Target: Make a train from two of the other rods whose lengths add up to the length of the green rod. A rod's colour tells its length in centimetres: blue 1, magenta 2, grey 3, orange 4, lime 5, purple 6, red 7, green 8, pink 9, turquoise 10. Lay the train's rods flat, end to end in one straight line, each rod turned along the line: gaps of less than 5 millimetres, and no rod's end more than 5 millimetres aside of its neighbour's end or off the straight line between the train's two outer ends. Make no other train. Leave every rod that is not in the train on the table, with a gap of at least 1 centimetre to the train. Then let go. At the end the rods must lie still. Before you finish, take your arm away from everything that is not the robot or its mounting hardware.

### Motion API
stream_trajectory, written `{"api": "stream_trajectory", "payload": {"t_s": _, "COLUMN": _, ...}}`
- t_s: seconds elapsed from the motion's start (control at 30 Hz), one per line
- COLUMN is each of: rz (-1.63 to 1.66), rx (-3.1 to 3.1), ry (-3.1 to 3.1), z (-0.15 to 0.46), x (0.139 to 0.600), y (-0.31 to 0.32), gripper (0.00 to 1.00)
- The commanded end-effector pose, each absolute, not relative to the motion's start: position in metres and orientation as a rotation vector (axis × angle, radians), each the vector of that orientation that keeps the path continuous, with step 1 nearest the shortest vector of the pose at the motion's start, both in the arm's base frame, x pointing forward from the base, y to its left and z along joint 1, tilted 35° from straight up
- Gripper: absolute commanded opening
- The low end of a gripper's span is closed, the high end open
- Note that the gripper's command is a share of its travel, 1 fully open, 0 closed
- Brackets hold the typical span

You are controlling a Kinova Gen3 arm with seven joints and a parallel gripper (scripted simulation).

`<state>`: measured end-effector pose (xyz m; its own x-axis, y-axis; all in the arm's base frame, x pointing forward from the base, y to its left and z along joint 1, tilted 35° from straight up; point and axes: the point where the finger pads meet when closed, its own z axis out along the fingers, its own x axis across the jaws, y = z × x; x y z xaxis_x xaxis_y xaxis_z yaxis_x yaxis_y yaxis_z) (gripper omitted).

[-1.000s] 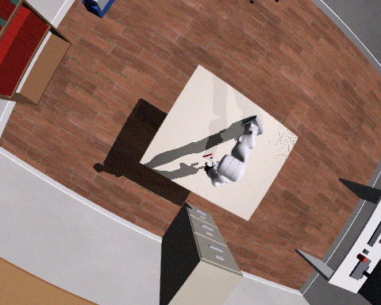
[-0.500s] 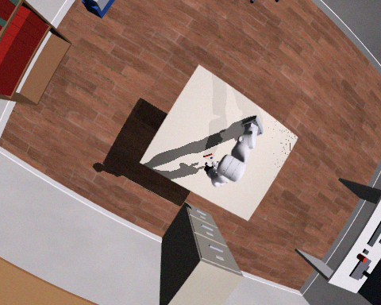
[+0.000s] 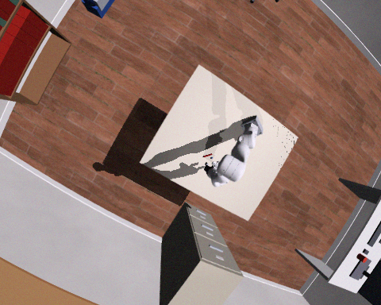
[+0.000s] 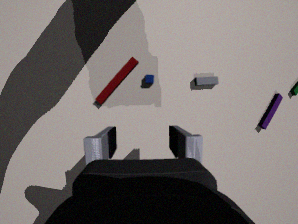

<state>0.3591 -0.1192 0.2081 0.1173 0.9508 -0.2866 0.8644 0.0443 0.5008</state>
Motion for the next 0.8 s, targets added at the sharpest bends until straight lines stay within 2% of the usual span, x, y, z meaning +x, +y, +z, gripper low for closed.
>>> {"api": "stream_trajectory", "payload": {"t_s": 0.0, "rz": 0.197, "rx": 1.83, "ry": 1.758, "z": 0.208, "x": 0.359, "y": -0.119, "gripper": 1.0}}
{"api": "stream_trajectory", "payload": {"t_s": 0.33, "rz": 0.151, "rx": 1.777, "ry": 1.834, "z": 0.2, "x": 0.367, "y": -0.101, "gripper": 1.0}}
{"api": "stream_trajectory", "payload": {"t_s": 0.63, "rz": -0.021, "rx": 1.472, "ry": 2.113, "z": 0.167, "x": 0.395, "y": -0.004, "gripper": 1.0}}
{"api": "stream_trajectory", "payload": {"t_s": 0.7, "rz": -0.021, "rx": 1.472, "ry": 2.113, "z": 0.167, "x": 0.395, "y": -0.004, "gripper": 1.0}}
{"api": "stream_trajectory", "payload": {"t_s": 0.77, "rz": -0.059, "rx": 1.364, "ry": 2.177, "z": 0.157, "x": 0.399, "y": 0.03, "gripper": 1.0}}
